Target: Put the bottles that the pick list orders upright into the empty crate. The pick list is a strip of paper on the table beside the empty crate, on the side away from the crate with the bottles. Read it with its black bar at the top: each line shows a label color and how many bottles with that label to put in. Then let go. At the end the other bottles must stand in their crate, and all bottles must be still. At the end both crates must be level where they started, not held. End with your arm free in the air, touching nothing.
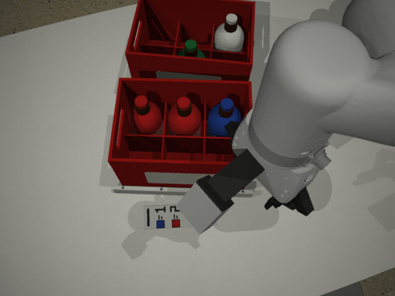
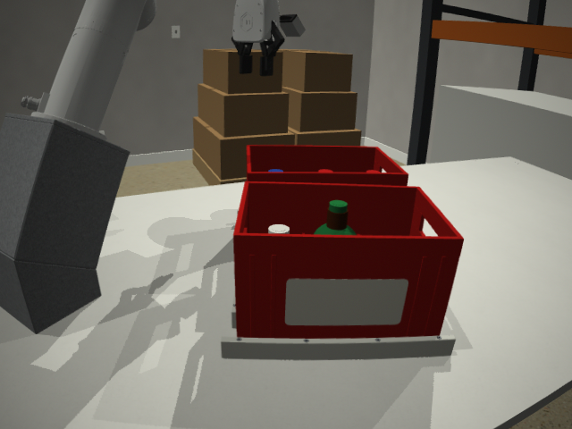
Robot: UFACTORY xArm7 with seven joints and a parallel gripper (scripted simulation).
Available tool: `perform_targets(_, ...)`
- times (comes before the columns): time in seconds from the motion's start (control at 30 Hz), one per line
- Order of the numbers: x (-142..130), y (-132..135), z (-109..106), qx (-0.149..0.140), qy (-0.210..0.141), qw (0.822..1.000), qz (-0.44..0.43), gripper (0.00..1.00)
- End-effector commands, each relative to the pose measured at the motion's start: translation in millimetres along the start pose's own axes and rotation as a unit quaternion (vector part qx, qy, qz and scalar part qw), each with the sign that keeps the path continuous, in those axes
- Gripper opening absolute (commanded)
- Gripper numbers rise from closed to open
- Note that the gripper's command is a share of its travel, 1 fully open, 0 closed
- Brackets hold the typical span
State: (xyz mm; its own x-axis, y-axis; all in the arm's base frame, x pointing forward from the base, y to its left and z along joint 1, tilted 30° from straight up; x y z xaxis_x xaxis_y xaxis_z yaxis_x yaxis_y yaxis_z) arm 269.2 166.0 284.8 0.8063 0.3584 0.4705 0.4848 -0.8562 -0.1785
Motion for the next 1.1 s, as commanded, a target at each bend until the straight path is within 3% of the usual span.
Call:
perform_targets(0.0, -3, -22, -9, -0.001, 0.002, 1.000, 0.000, 0.65)
perform_targets(1.07, -24, -155, -48, 0.000, 0.002, 1.000, 0.000, 0.65)
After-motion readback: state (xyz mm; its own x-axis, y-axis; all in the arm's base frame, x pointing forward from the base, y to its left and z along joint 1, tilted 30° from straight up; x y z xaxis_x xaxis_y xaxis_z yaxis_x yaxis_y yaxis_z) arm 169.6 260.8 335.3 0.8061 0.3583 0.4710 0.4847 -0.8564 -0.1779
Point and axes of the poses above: the point where the finger pads meet when closed, its own z axis out along the fingers, its own y axis across the jaws, x = y × z, the point moved 2 cm from there along -z, back along the fingers, and after that the axes turned 6 degrees about z, right-handed, at the moved point
